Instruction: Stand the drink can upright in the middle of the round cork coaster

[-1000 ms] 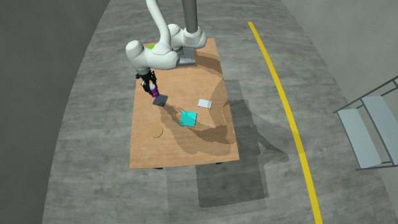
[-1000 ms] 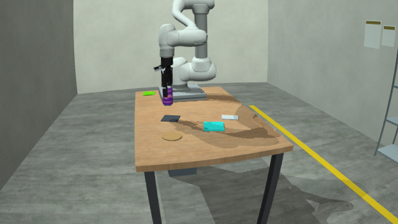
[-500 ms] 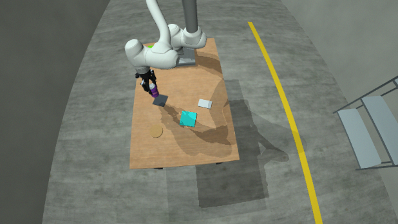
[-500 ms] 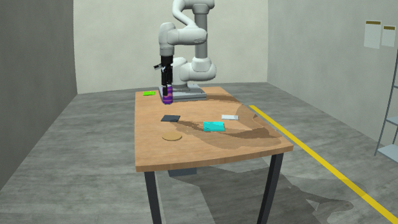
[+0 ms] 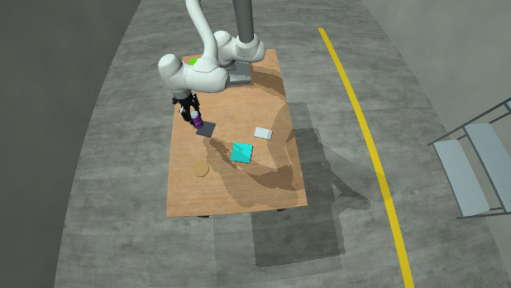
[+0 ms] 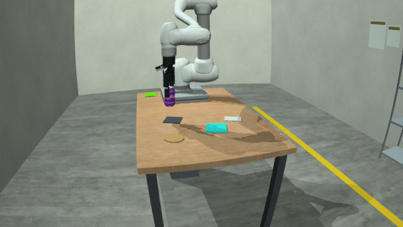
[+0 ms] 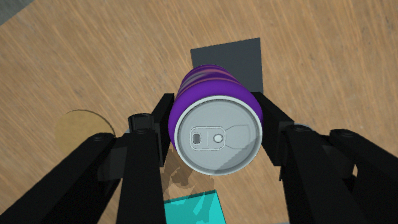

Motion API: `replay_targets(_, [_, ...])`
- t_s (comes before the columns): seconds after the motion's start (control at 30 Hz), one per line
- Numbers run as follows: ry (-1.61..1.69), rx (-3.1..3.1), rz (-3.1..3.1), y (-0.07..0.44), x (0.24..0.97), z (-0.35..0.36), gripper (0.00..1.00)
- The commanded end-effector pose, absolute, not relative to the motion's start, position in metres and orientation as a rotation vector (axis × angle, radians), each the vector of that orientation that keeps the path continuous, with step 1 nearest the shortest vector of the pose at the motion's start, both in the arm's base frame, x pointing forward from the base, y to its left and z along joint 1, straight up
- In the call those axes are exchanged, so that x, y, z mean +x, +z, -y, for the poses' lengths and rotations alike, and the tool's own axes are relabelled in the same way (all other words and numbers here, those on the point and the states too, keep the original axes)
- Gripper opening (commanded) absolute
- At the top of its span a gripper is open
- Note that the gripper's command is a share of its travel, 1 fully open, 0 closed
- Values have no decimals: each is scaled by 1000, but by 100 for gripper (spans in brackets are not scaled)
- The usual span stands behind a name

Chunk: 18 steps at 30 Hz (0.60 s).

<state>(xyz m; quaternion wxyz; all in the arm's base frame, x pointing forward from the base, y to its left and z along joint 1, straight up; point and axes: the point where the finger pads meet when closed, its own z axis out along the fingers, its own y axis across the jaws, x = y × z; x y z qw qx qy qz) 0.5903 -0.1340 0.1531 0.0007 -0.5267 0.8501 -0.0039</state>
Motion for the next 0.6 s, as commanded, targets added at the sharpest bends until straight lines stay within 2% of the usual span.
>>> replay_targets(0.0, [-13,-1653,-2668,156,604,135,10])
replay_targets(0.57, [-13,-1653,-2668,162,687,140,10])
